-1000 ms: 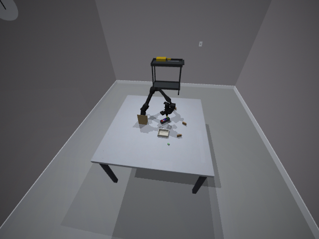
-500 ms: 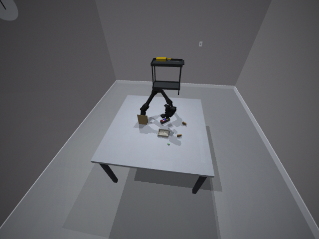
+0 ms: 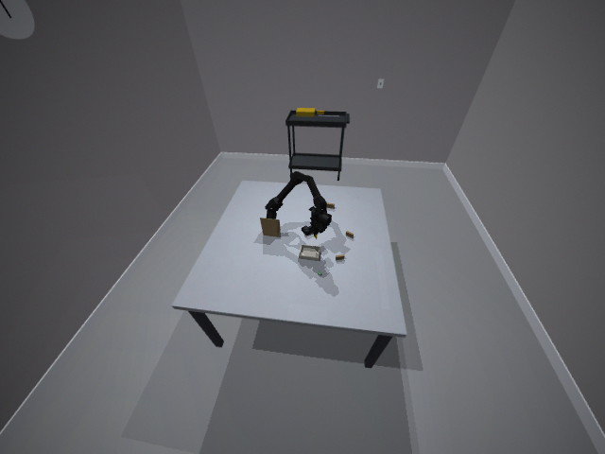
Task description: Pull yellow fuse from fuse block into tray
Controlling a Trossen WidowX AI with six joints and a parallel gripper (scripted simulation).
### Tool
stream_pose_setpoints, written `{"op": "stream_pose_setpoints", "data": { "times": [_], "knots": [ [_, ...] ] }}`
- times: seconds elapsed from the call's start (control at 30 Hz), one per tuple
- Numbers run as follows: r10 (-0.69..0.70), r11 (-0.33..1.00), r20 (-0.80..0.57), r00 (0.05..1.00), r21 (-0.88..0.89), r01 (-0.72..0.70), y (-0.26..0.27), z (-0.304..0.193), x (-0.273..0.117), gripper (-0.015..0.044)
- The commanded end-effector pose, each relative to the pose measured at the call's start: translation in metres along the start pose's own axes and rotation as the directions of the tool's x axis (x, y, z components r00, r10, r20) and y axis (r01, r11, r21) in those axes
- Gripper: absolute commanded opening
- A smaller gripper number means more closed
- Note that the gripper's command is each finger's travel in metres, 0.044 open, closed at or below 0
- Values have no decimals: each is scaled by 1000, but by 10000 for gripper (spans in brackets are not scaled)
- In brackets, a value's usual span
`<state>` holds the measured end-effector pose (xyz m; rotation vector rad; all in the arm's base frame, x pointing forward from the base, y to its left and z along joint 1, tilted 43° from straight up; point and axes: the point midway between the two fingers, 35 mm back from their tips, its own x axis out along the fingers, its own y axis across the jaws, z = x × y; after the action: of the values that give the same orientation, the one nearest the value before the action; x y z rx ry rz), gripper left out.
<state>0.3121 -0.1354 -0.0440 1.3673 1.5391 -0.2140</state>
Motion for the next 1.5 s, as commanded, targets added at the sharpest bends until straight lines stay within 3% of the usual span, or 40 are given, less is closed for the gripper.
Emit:
{"op": "stream_pose_setpoints", "data": {
  "times": [0.0, 0.3, 1.47],
  "knots": [
    [-3, 1000, -9, 1000, 1, 3, -25, 16, 3, 0],
    [7, 1000, -21, 1000, -3, -7, -73, 42, 9, 0],
    [8, 1000, -22, 1000, -4, -8, -73, 41, 49, 0]
  ]
}}
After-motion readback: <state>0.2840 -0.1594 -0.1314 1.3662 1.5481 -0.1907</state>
